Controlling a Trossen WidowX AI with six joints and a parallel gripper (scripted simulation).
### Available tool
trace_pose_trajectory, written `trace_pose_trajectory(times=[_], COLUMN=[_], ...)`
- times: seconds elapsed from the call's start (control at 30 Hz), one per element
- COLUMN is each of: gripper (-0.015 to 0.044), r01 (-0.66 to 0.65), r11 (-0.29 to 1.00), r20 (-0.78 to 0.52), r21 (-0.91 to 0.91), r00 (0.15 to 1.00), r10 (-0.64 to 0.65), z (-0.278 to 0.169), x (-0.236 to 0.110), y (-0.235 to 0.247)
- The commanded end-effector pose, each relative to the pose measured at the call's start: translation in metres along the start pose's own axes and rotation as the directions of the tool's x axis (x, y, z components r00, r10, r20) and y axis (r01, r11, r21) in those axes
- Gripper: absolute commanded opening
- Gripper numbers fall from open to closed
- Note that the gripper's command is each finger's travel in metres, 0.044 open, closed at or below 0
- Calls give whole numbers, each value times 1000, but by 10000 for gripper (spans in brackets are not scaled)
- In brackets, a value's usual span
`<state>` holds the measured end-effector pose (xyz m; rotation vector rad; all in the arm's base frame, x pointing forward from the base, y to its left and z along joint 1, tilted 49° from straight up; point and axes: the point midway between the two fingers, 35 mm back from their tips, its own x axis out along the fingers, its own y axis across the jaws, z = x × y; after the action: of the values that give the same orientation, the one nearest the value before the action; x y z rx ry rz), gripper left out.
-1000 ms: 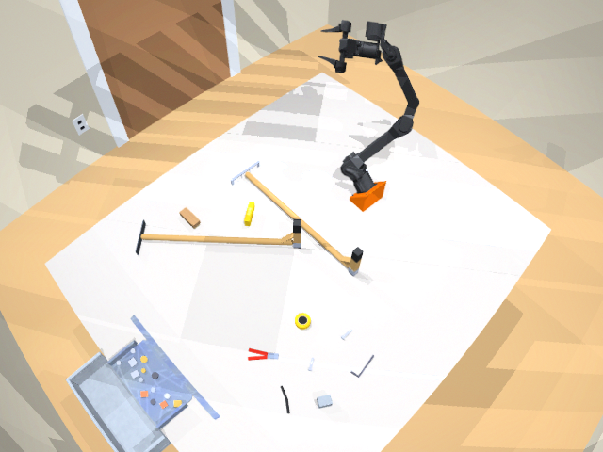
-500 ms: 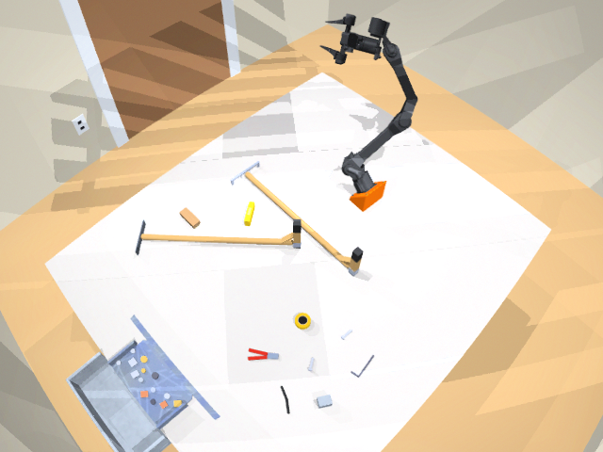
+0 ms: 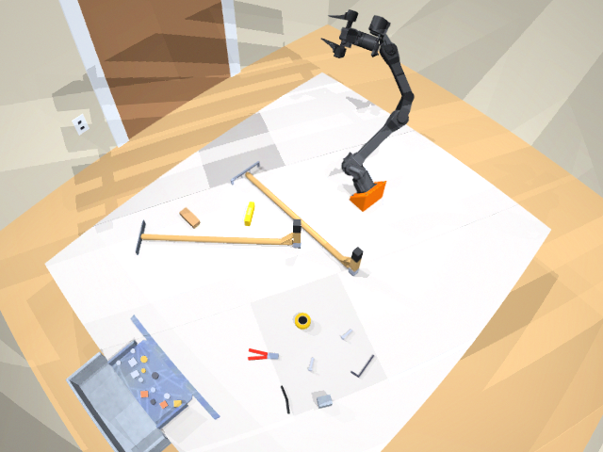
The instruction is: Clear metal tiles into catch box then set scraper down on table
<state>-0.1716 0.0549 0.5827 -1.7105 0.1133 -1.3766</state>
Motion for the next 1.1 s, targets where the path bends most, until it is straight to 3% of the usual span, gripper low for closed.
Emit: trace_pose_trajectory(times=[0.0, 1.07], gripper=[440, 440], r01=[16, 5], r11=[1000, 999], r20=[-22, -173], r21=[-5, 32], r00=[1000, 985], r10=[-16, 0], z=[-16, -128], x=[7, 62], y=[-3, 15])
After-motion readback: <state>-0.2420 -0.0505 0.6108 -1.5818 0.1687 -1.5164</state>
